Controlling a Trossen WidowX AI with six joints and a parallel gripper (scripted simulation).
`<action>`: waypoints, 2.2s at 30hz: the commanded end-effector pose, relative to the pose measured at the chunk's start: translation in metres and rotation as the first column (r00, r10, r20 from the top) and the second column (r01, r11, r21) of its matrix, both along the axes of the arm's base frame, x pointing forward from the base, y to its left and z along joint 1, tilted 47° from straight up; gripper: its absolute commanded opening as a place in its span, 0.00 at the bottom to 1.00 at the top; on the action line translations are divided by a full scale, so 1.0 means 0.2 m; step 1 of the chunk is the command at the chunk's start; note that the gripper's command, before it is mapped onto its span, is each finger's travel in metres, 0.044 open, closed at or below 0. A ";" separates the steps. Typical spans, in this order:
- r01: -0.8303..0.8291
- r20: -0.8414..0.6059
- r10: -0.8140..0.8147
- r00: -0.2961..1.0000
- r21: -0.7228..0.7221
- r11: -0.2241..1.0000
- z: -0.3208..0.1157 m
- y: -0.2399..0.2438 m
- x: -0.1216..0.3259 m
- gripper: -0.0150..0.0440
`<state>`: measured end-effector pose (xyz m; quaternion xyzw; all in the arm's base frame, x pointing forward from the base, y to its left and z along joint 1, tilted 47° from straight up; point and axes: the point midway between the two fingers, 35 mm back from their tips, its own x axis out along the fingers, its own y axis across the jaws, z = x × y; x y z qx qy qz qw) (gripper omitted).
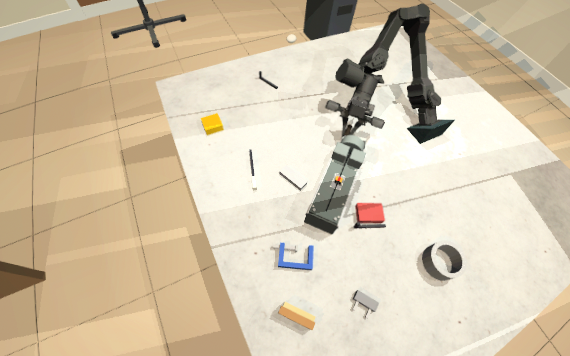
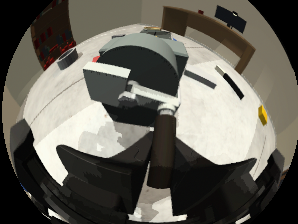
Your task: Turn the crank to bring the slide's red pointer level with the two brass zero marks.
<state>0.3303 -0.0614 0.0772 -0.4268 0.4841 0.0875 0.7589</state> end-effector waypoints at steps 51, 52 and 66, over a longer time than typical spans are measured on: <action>0.003 -0.004 -0.003 1.000 -0.002 1.000 -0.08 -0.03 -0.03 0.25; 0.003 -0.004 -0.003 1.000 -0.002 1.000 -0.08 -0.03 -0.03 0.25; 0.003 -0.004 -0.003 1.000 -0.002 1.000 -0.08 -0.03 -0.03 0.25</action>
